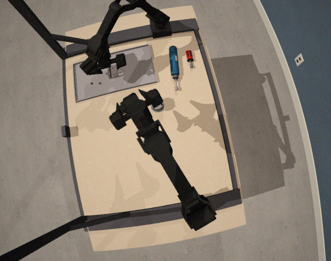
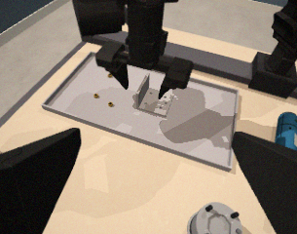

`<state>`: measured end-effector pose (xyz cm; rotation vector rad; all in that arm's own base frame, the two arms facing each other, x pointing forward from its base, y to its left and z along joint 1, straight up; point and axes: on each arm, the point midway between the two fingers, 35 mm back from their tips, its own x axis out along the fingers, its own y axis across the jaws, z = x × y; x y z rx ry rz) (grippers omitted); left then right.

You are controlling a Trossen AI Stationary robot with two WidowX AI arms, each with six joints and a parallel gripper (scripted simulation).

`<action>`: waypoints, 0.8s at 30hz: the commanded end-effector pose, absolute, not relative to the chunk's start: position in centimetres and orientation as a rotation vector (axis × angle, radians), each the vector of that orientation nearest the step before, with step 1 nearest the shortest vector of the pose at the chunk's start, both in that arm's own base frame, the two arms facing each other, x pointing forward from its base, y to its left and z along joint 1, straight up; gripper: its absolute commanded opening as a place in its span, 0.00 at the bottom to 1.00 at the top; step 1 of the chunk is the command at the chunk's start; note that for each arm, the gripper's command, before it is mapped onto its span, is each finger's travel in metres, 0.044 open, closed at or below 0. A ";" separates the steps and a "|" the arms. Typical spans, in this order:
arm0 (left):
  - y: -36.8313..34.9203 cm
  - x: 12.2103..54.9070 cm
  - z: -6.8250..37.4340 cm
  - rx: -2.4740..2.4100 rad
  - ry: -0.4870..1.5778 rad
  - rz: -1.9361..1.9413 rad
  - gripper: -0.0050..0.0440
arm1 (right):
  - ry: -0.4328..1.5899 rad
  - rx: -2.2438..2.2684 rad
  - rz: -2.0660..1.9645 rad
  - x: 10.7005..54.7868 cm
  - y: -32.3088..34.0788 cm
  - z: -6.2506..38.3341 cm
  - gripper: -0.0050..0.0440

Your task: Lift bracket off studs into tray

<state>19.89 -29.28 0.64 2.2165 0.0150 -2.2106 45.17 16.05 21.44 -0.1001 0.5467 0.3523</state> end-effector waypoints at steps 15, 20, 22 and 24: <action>-30.0 20.3 3.8 2.226 -0.024 -2.158 1.00 | 0.520 -0.096 0.352 45.2 16.1 22.6 1.00; -29.9 20.2 6.4 2.226 -0.024 -2.158 1.00 | 0.520 -0.096 0.352 45.2 16.1 22.6 1.00; -29.8 20.2 7.8 2.226 -0.025 -2.158 1.00 | 0.520 -0.096 0.352 45.2 16.1 22.6 1.00; -29.8 20.1 8.4 2.226 -0.025 -2.158 1.00 | 0.520 -0.096 0.352 45.2 16.1 22.6 1.00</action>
